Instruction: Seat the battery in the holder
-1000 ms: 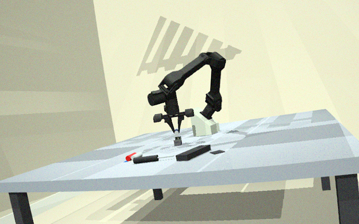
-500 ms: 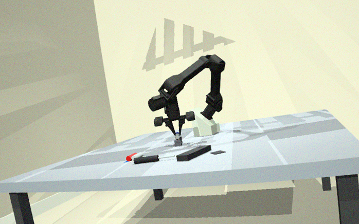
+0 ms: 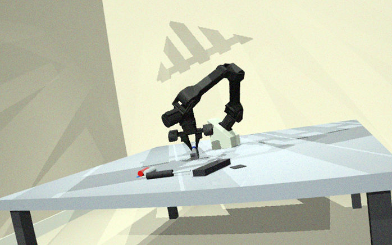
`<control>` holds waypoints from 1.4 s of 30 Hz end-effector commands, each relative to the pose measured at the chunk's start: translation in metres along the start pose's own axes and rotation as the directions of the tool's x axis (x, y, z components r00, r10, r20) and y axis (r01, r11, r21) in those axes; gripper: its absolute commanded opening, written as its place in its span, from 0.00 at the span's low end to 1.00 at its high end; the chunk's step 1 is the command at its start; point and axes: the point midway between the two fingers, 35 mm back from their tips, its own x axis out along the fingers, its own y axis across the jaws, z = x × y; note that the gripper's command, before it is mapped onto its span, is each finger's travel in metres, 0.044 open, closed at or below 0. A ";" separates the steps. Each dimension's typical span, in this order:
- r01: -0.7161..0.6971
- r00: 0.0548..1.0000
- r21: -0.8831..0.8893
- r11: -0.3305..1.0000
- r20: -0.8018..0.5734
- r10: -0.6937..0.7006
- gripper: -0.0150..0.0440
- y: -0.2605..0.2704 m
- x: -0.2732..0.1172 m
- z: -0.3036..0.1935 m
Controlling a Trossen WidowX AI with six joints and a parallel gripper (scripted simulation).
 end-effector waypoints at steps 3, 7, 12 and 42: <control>-0.001 0.998 0.002 1.000 0.058 0.001 0.36 0.001 0.003 -0.004; -0.001 0.996 0.002 1.000 0.091 0.001 0.36 0.000 0.005 -0.006; -0.001 0.994 0.003 1.000 0.111 0.001 0.36 0.000 0.006 -0.007; 0.006 0.993 0.003 1.000 0.115 -0.006 0.36 0.000 0.000 -0.025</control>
